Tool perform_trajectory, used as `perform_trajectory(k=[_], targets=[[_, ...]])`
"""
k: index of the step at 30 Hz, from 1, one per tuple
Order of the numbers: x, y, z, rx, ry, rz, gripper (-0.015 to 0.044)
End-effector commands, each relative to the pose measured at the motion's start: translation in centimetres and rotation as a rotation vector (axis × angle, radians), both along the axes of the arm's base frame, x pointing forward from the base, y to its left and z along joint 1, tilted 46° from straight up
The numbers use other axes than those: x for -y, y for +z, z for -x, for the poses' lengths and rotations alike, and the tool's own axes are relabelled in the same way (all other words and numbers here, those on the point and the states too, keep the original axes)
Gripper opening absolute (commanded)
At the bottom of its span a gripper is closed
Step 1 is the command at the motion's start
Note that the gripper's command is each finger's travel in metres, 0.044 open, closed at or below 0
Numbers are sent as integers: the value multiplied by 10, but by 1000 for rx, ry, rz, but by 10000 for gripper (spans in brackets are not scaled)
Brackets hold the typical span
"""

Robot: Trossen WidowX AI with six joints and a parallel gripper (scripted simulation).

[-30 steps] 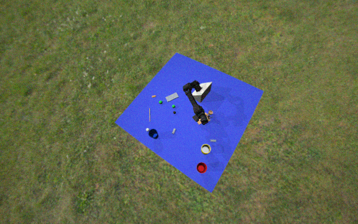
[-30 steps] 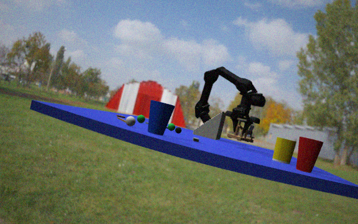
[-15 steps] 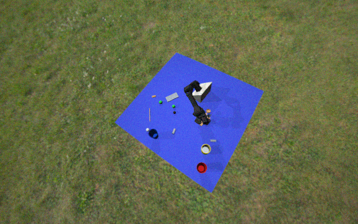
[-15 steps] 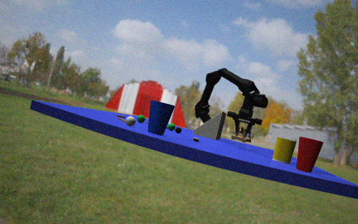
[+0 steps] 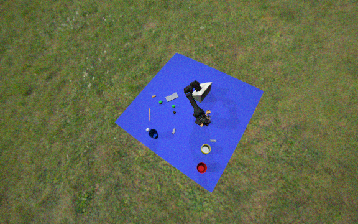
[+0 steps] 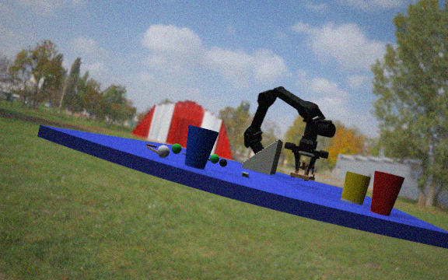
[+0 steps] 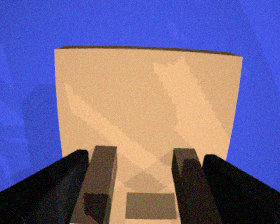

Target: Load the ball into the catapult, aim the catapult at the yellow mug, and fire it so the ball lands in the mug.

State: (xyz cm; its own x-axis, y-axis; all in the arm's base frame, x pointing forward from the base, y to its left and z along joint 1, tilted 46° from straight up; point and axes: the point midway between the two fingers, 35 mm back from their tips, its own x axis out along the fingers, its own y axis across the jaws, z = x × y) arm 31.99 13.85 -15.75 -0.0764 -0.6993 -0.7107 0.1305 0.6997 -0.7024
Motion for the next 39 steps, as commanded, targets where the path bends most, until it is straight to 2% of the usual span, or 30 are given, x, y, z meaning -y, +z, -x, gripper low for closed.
perform_trajectory(k=[1, 22, 36, 39], targets=[[2, -3, -1, 3, 13, -3, 0], [18, -19, 2, 1, 0, 0, 0], [18, -19, 2, 1, 0, 0, 368], [3, -6, -2, 1, 0, -2, 440]])
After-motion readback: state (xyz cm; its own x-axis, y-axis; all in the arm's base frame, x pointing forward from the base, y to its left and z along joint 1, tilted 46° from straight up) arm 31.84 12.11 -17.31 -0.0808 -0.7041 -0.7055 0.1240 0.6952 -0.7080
